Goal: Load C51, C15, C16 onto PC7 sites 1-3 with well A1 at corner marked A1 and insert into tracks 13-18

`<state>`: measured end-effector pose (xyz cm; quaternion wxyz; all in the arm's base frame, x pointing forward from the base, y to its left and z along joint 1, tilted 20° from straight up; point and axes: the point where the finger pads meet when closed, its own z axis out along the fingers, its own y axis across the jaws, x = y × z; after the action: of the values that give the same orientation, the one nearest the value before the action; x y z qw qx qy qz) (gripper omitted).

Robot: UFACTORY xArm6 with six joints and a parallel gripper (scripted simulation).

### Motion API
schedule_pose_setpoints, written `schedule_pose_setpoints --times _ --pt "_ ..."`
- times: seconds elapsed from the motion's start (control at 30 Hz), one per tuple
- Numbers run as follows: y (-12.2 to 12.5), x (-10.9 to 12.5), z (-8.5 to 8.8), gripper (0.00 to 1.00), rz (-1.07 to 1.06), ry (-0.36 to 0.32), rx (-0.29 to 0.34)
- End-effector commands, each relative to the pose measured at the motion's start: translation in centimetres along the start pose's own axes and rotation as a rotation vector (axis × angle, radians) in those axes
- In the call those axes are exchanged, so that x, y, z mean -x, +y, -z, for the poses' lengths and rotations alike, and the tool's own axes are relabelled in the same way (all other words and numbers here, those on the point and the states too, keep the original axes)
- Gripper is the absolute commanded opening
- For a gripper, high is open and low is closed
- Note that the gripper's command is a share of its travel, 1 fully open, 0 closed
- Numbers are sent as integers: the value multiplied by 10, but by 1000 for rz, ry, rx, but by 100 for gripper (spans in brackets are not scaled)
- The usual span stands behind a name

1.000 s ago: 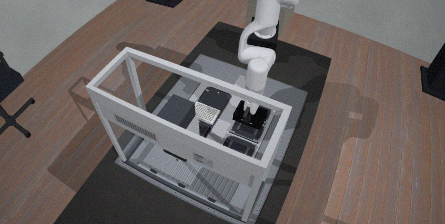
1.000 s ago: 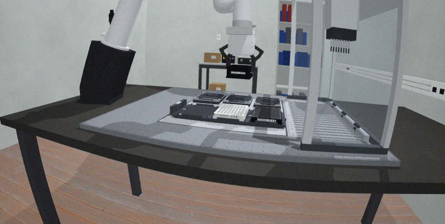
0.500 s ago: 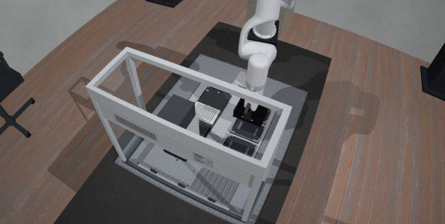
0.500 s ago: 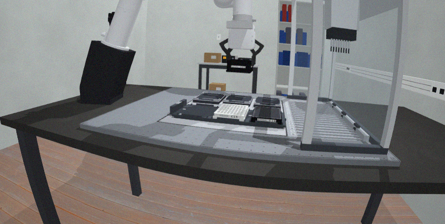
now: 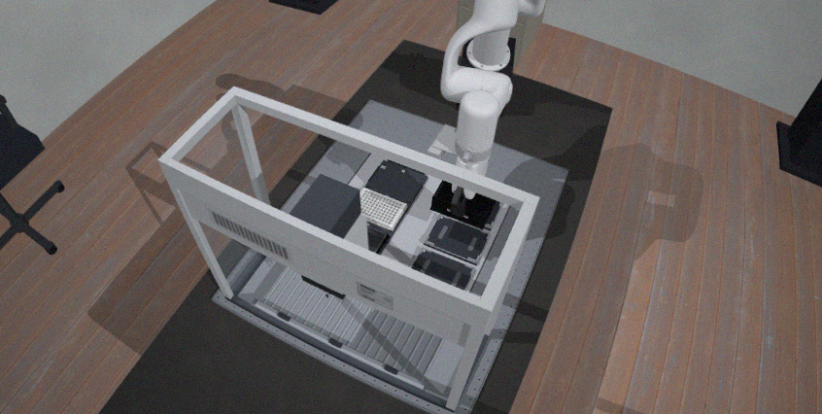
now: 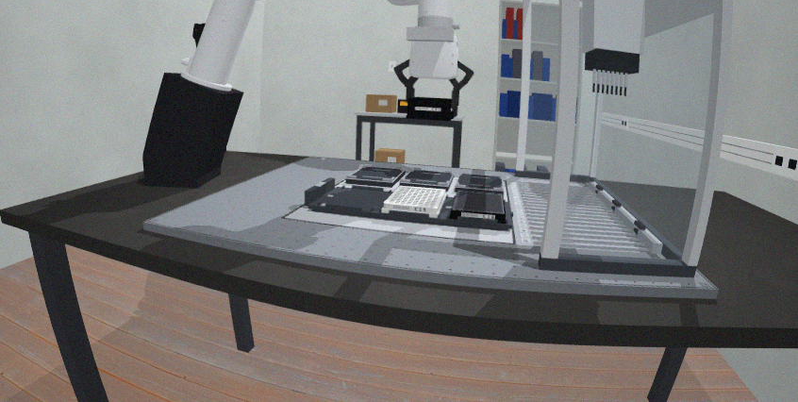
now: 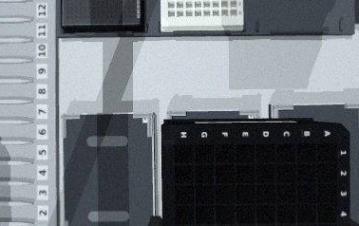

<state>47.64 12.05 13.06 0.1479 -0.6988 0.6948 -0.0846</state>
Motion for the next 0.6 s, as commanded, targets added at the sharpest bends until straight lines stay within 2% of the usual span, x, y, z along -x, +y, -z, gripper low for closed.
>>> schedule_pose_setpoints --times 0.0,0.1,0.57 --pt "-2 0 2 0 0 -1 -4" --pt "-2 0 2 0 0 -1 -4" --pt "22 -55 2 0 -2 0 -4"
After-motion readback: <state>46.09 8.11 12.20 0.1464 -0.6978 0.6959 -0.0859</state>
